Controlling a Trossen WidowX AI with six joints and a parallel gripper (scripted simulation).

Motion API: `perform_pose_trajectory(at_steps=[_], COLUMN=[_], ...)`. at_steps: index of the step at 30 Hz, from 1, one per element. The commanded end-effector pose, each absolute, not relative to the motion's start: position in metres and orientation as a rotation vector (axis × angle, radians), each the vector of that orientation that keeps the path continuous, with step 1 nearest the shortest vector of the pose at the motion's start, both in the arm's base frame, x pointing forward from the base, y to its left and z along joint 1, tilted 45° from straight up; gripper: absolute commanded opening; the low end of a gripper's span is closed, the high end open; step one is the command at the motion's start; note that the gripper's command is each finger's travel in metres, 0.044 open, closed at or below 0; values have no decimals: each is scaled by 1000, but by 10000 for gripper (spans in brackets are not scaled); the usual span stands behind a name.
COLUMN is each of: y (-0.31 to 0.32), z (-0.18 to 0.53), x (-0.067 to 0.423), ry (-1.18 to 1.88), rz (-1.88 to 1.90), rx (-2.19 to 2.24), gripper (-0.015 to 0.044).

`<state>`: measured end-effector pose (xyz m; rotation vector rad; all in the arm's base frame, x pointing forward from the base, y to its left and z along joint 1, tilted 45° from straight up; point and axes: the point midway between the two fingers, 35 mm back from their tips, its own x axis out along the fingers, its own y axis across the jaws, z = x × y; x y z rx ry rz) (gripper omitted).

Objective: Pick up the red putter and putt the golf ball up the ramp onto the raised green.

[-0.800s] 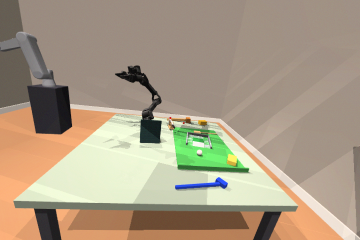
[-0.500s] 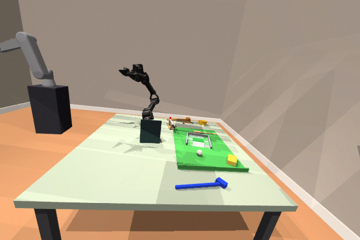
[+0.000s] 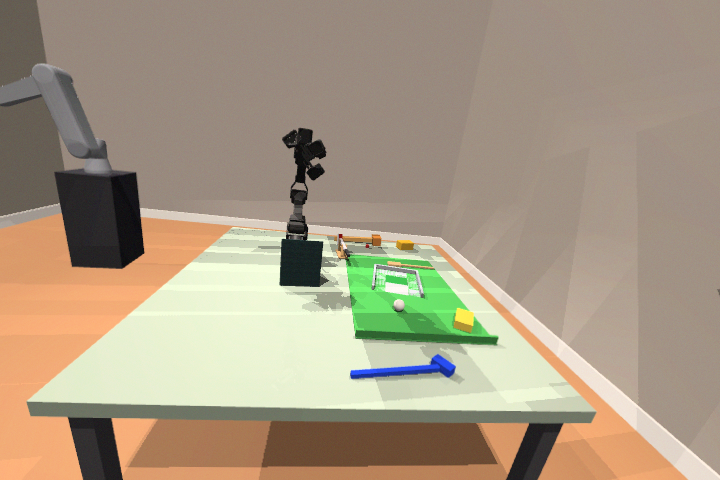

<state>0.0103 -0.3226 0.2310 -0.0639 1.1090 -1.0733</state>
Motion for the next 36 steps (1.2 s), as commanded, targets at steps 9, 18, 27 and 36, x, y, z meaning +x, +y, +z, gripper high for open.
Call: perform_pose_trajectory(at_steps=[9, 18, 27, 36], y=[-242, -113, 33, 111], z=[166, 141, 132, 133], x=[192, 272, 285, 260], ry=[1040, 854, 555, 355], rz=[-94, 582, 1222, 1548], rx=[-323, -467, -504, -456], gripper=[440, 440, 440, 440])
